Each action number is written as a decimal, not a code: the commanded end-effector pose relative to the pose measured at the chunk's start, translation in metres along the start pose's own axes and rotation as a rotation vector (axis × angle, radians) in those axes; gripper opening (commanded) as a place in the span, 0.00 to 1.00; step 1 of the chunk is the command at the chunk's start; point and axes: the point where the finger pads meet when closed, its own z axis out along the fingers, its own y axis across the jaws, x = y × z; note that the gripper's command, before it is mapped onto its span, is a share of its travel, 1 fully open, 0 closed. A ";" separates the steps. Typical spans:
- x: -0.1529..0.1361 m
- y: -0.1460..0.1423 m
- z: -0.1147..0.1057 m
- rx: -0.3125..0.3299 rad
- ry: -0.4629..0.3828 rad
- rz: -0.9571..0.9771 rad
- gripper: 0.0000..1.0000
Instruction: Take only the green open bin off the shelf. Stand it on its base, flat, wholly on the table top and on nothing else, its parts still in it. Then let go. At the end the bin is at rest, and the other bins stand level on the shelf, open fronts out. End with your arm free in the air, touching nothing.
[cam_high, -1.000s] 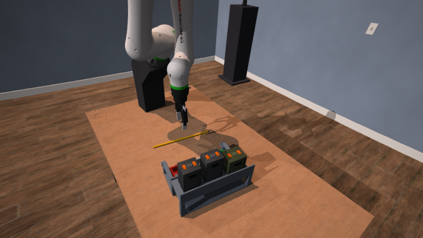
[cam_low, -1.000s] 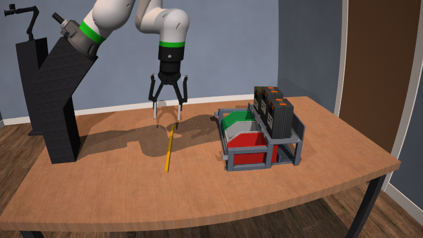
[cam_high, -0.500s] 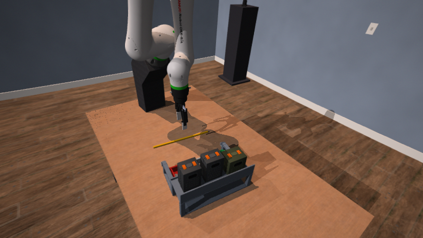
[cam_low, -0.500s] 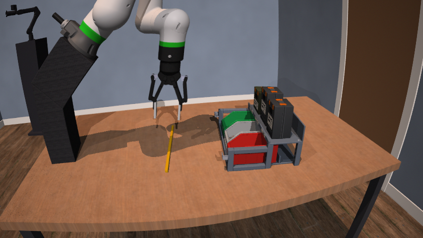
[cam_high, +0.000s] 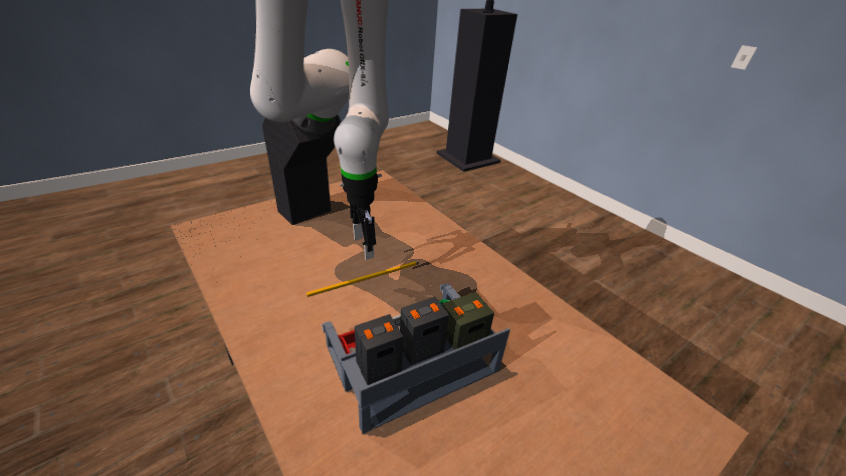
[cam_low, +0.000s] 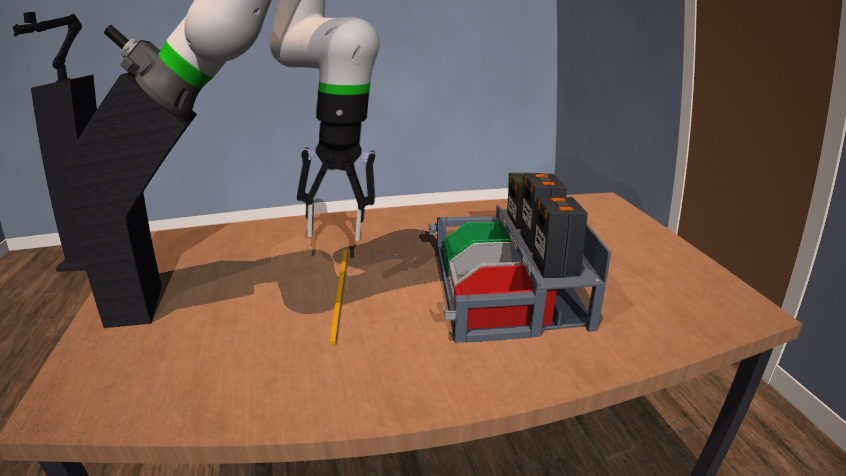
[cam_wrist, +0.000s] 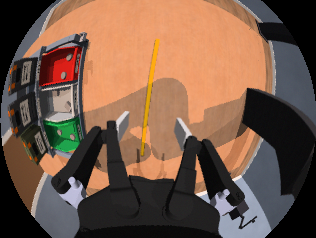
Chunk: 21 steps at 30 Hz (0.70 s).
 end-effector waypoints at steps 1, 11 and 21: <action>0.000 0.001 0.000 0.101 0.071 0.000 0.57; 0.000 0.001 0.000 0.101 0.071 0.000 0.57; 0.000 0.000 0.000 0.061 0.043 0.000 0.57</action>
